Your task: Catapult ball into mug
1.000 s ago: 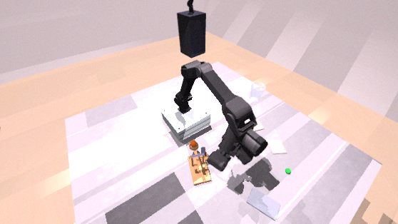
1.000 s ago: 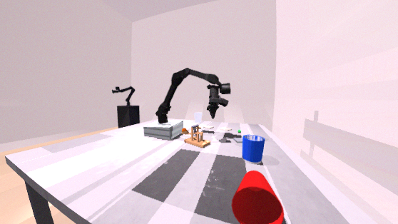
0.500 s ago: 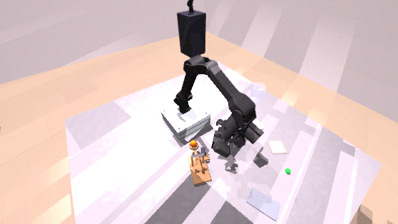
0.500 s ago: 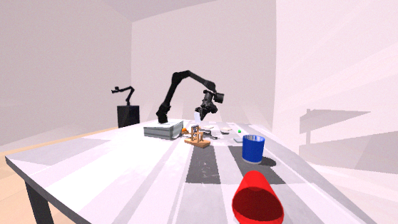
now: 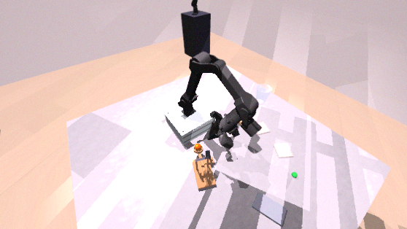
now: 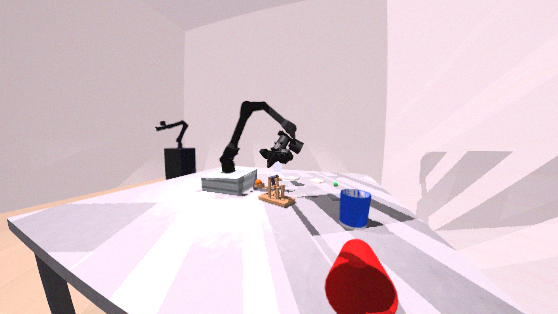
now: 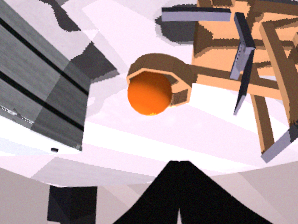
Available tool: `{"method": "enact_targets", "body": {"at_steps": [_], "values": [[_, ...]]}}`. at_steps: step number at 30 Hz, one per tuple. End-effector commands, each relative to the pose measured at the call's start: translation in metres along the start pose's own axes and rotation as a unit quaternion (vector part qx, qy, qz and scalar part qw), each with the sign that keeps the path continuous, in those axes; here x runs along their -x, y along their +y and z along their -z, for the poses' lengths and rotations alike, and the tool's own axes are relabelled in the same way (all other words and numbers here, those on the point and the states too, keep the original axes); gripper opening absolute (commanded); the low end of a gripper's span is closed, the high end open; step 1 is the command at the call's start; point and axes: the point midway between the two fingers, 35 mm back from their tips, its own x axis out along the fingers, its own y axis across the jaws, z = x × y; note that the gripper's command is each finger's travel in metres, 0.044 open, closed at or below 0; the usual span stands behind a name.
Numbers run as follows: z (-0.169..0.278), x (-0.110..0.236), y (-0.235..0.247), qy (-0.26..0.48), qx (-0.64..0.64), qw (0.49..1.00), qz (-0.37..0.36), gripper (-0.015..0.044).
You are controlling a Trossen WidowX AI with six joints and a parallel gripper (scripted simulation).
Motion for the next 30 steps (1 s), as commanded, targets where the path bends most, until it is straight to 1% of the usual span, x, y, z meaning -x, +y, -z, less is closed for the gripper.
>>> {"method": "enact_targets", "body": {"at_steps": [1,7,30], "values": [[0.004,-0.001,0.006,0.016,0.025,1.000,0.003,0.0000],[0.002,-0.003,0.006,0.016,0.025,1.000,0.003,0.0000],[-0.025,-0.029,0.004,0.015,0.025,1.000,0.003,0.0000]]}}
